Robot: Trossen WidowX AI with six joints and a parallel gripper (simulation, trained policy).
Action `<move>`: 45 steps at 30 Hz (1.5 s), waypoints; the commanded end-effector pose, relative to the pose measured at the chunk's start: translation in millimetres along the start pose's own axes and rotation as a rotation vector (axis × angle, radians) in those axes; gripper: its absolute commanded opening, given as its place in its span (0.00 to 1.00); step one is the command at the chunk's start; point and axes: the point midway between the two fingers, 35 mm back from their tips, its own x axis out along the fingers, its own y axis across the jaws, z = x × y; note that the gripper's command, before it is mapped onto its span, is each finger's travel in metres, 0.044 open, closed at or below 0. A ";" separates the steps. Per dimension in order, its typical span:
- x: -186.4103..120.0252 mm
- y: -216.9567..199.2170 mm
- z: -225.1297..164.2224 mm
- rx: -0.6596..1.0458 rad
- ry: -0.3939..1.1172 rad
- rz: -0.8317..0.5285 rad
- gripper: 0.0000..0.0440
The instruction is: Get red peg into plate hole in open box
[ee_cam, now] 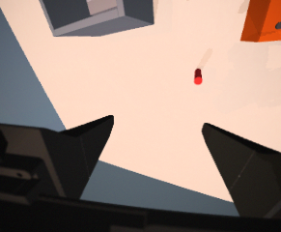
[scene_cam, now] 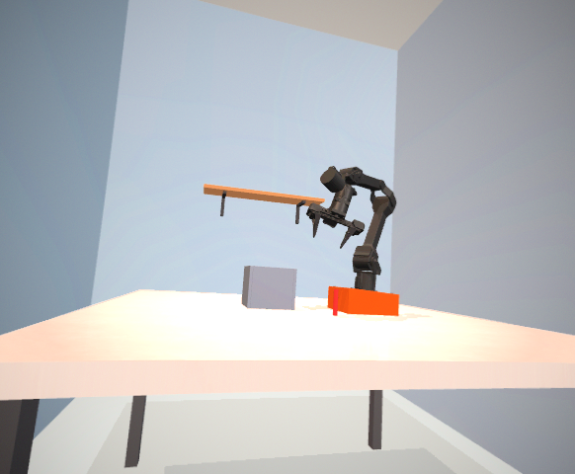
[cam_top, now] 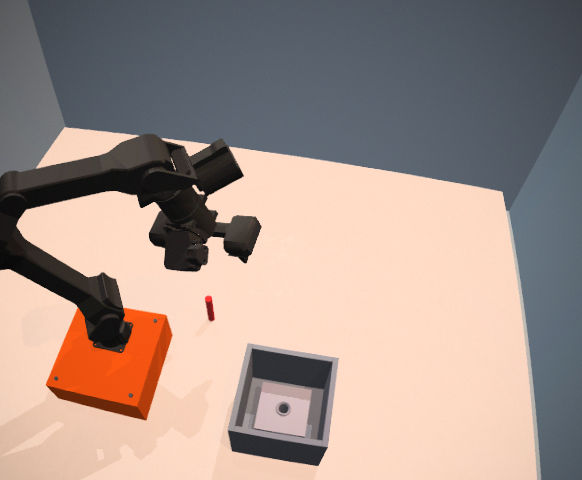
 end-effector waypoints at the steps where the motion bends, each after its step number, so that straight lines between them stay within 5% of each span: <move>1: 13.4 -10.7 1.8 -0.046 -0.027 -0.066 1.00; 22: 72.6 -60.7 19.4 -0.272 -0.148 -0.325 1.00; 45: 139.5 -84.2 41.7 -0.365 -0.238 -0.372 0.95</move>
